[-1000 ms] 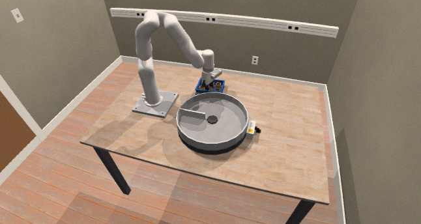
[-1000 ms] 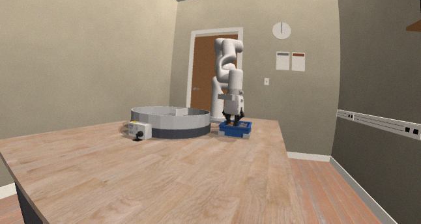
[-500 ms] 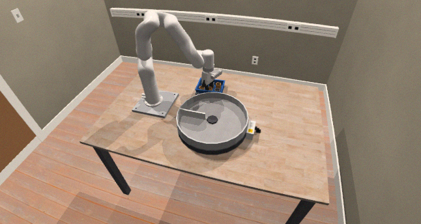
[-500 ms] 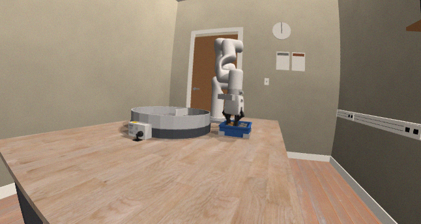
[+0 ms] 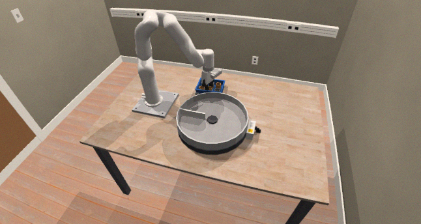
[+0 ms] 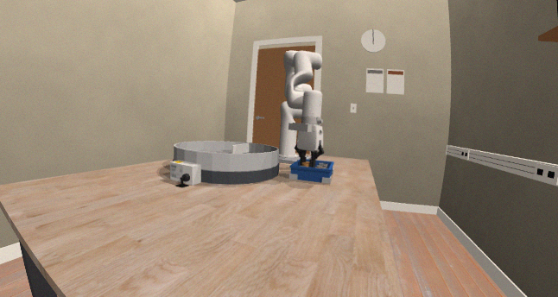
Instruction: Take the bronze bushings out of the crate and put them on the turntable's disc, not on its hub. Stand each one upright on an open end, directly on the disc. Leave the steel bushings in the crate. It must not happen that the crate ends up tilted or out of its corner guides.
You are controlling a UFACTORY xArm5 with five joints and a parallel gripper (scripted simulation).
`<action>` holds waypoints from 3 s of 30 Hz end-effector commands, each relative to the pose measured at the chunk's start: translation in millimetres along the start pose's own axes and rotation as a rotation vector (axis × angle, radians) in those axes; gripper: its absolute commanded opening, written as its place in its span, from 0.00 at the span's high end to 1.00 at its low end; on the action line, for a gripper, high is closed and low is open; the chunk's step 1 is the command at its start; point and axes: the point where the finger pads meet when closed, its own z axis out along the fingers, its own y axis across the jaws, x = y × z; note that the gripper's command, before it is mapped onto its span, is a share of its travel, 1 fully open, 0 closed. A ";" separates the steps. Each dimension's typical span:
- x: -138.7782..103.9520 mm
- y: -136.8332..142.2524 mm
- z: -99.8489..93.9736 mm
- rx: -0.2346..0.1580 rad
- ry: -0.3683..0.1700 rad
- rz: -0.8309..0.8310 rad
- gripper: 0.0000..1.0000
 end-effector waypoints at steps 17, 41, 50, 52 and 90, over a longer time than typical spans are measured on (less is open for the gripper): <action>1.3 -0.3 -74.3 0.004 0.003 0.000 1.00; 1.5 0.3 -119.3 0.004 0.003 0.000 1.00; 1.5 0.3 -119.3 0.004 0.003 0.000 1.00; 1.8 0.7 -119.3 0.004 0.003 0.000 1.00; 119.8 187.9 -116.3 0.005 -0.001 0.000 1.00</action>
